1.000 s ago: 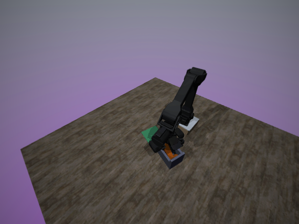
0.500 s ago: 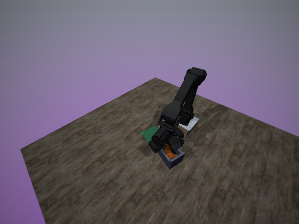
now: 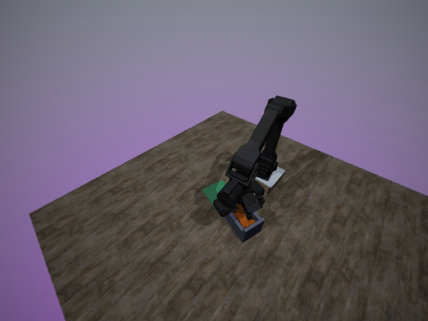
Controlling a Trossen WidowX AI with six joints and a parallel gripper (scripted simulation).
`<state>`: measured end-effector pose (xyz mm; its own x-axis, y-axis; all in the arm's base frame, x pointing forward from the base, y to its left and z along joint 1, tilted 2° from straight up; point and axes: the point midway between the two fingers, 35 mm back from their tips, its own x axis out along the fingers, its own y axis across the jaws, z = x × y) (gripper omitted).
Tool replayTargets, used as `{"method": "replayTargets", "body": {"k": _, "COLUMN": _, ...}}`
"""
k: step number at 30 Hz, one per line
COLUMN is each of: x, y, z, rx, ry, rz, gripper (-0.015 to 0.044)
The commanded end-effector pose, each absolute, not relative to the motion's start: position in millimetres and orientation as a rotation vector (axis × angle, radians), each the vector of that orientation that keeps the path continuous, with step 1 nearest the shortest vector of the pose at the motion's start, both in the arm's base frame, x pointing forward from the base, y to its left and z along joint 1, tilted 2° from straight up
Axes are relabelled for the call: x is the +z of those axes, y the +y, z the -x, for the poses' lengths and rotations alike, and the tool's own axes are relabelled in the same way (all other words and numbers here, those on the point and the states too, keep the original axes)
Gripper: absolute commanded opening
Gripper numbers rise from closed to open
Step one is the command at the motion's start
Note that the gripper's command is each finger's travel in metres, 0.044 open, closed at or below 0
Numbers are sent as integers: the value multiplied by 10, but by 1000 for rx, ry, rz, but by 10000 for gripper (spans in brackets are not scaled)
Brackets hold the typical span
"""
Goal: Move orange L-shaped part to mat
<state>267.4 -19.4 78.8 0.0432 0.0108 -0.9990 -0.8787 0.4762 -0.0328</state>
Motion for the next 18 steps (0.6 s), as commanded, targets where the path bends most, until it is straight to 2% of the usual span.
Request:
{"method": "replayTargets", "body": {"k": 1, "x": 858, "y": -194, "z": -2683, "rx": 820, "ry": 1353, "rz": 846, "gripper": 0}}
{"method": "replayTargets", "body": {"k": 18, "x": 1123, "y": -196, "z": -2670, "rx": 821, "ry": 1352, "rz": 847, "gripper": 0}}
